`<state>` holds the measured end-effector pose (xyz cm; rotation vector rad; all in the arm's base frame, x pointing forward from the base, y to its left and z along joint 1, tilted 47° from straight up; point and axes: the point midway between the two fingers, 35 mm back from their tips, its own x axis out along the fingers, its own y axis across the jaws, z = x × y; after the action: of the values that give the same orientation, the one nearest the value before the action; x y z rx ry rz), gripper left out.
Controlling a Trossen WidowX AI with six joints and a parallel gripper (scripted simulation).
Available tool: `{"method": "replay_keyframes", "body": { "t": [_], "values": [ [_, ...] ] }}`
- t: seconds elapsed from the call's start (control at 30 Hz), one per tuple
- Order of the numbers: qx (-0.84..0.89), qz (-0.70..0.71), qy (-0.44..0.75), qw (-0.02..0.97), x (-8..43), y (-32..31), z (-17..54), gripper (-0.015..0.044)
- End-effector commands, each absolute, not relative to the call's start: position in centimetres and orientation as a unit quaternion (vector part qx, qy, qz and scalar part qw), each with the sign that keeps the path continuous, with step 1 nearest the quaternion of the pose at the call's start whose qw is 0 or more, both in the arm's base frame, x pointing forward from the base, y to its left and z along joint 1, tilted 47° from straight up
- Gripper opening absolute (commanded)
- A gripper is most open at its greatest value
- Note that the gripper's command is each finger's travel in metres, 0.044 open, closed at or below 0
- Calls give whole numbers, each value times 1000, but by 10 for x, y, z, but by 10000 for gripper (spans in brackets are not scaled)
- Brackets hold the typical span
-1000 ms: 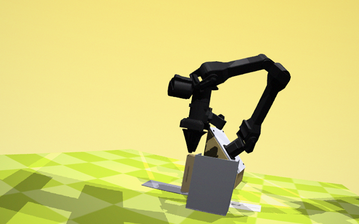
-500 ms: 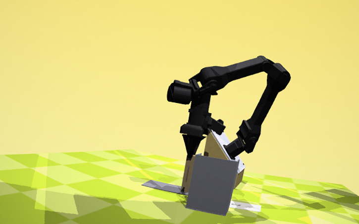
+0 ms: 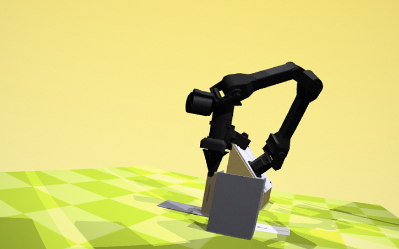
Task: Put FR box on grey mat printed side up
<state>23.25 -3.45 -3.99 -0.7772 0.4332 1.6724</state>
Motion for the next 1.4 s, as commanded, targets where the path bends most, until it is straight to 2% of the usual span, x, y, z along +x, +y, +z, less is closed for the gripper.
{"method": "replay_keyframes", "body": {
  "t": [0.0,0.47,1.37],
  "values": [
    [-333,717,186,584,232,-35,-40,152],
    [-333,718,182,584,234,-45,-30,152],
    [-333,716,185,585,250,-72,-57,152]
  ]
}}
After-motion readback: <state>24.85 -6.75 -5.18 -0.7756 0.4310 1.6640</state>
